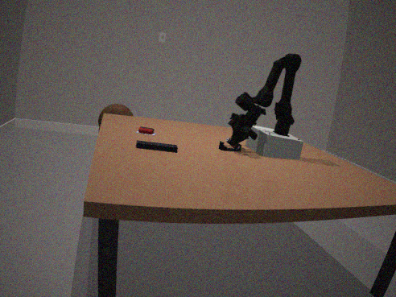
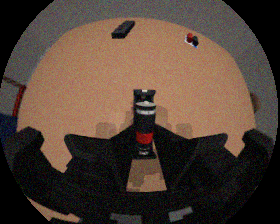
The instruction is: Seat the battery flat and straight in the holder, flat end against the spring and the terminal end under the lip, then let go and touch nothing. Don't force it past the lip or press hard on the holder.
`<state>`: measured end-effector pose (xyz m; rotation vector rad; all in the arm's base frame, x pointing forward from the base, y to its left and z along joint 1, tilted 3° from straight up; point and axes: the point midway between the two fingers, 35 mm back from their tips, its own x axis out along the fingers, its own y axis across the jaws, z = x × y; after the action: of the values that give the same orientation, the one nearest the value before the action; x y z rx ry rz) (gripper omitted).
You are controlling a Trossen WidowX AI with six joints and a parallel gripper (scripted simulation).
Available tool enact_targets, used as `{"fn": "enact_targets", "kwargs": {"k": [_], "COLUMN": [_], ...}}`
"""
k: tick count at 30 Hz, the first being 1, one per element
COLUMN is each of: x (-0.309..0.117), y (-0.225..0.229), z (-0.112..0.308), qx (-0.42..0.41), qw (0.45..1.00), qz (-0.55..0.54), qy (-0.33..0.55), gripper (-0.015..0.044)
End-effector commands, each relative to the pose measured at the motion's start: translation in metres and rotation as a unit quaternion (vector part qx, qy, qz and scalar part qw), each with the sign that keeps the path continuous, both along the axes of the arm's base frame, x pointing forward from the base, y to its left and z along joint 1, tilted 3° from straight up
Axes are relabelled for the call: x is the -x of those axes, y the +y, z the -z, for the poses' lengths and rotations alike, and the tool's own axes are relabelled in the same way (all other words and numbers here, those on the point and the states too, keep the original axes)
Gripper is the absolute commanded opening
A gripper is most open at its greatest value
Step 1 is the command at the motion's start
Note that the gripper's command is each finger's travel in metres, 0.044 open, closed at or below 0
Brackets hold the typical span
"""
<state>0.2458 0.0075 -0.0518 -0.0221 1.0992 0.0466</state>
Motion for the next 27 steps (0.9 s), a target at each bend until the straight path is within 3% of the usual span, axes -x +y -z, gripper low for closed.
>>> {"fn": "enact_targets", "kwargs": {"k": [1, 27], "x": [0.003, -0.007], "y": [0.0, 0.001], "z": [0.002, 0.007], "qx": [0.001, 0.003], "qw": [1.0, 0.997], "qz": [0.002, 0.003], "qy": [0.009, 0.074], "gripper": [0.0078, 0.0078]}}
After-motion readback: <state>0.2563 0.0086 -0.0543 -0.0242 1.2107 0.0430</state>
